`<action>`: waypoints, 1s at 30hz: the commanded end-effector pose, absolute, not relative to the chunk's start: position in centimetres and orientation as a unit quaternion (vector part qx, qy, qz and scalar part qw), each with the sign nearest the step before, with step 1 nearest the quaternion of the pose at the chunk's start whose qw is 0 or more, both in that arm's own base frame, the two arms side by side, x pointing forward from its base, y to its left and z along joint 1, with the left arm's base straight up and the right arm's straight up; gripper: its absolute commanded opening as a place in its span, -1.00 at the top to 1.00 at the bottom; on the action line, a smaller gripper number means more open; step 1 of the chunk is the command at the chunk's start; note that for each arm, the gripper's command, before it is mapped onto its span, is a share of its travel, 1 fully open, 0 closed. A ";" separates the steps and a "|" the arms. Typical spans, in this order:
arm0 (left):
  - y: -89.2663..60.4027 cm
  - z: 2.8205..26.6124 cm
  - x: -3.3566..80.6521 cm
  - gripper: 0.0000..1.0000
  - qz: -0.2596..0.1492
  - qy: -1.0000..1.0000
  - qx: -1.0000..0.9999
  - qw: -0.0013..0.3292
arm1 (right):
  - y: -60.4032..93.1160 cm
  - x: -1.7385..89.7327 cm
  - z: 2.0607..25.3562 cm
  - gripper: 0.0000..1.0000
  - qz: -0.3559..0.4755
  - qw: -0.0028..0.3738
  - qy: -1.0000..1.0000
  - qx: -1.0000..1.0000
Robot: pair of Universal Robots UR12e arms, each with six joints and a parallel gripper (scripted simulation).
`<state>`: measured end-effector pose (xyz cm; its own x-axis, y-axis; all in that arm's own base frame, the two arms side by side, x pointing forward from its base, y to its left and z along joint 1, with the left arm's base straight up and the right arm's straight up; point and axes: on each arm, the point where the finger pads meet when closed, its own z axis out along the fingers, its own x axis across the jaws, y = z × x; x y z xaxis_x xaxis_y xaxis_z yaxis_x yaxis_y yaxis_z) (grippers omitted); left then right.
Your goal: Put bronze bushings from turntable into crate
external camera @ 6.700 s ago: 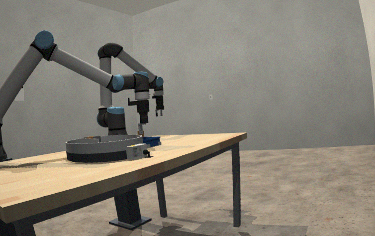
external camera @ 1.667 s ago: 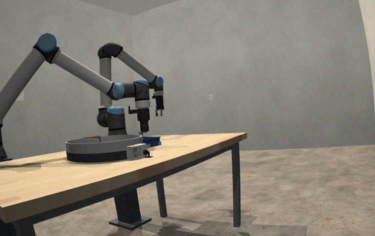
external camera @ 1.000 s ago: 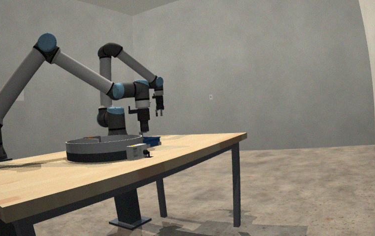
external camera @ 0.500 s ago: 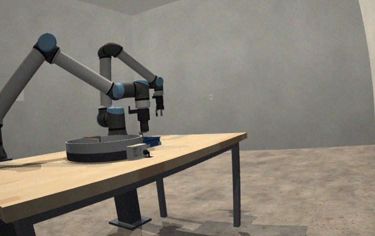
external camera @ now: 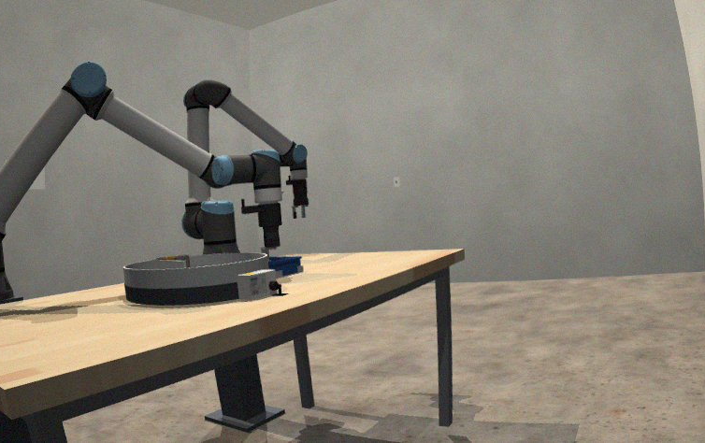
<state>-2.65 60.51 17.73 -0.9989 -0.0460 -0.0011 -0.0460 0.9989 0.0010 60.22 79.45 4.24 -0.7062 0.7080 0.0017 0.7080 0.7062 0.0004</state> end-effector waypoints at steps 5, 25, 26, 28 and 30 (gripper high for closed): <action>60.3 17.7 -2.8 -1.00 0.000 1.000 -0.023 0.000 | 79.5 60.1 4.2 0.25 0.000 0.001 -0.924 -0.383; 60.3 17.7 -2.8 -1.00 0.000 1.000 -0.023 0.000 | 79.5 60.1 4.4 0.25 -0.001 0.001 -0.924 -0.383; 60.3 17.7 -2.8 -1.00 0.000 1.000 -0.023 0.000 | 79.5 60.1 4.4 0.25 -0.001 0.001 -0.924 -0.383; 60.3 17.7 -2.8 -1.00 0.000 1.000 -0.023 0.000 | 79.6 60.1 4.9 0.25 -0.002 0.001 -0.924 -0.383; 60.3 17.7 -2.8 -1.00 0.000 1.000 -0.023 0.000 | 79.7 60.2 5.4 0.25 -0.003 0.000 -0.924 -0.383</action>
<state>-2.65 60.51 17.73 -0.9989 -0.0460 -0.0011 -0.0460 0.9989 0.0010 60.21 79.44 4.24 -0.7062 0.7080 0.0015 0.7080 0.7062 -0.0002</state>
